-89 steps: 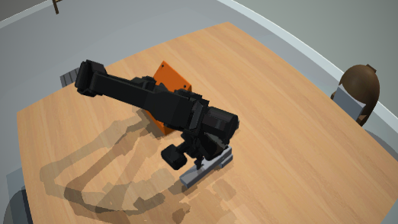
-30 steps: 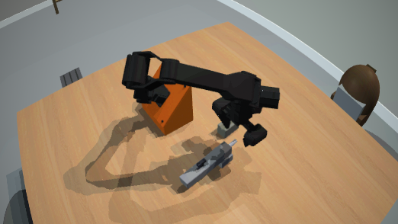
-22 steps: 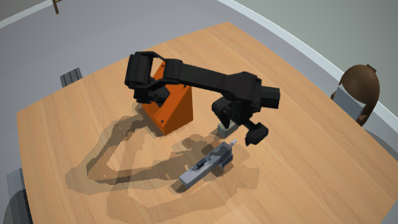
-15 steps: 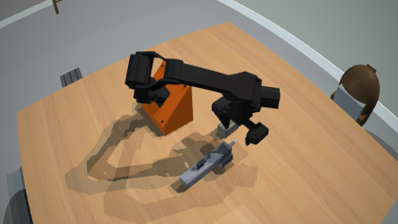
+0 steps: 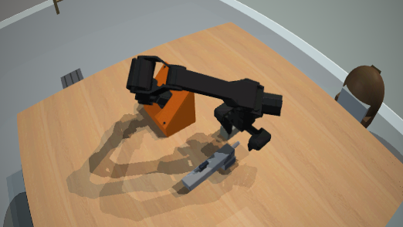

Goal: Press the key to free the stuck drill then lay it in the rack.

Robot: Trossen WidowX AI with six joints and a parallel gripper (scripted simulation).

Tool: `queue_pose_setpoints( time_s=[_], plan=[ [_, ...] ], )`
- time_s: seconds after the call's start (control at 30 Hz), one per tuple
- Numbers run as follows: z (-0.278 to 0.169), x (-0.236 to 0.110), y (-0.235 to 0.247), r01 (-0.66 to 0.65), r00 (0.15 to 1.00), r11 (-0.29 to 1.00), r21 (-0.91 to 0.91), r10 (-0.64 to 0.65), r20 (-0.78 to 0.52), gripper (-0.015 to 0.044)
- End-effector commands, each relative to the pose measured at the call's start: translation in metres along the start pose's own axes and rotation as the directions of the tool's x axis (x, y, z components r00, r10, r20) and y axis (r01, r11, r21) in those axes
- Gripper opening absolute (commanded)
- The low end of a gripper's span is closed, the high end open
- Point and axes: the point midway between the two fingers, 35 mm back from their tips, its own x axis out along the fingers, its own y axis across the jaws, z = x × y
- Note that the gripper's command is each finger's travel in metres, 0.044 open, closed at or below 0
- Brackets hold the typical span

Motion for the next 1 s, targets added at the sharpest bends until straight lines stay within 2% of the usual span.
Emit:
queue_pose_setpoints(
  time_s=[0.0,0.8,0.97],
  plan=[
    [-0.002,0.010,0.002,-0.006,1.000,1.000,-0.008,0.006,-0.007,0.0440],
    [-0.012,0.039,0.003,-0.006,1.000,1.000,-0.007,0.006,-0.011,0.0440],
    [-0.011,0.036,0.002,-0.003,1.000,1.000,0.000,0.003,-0.005,0.0309]
  ],
)
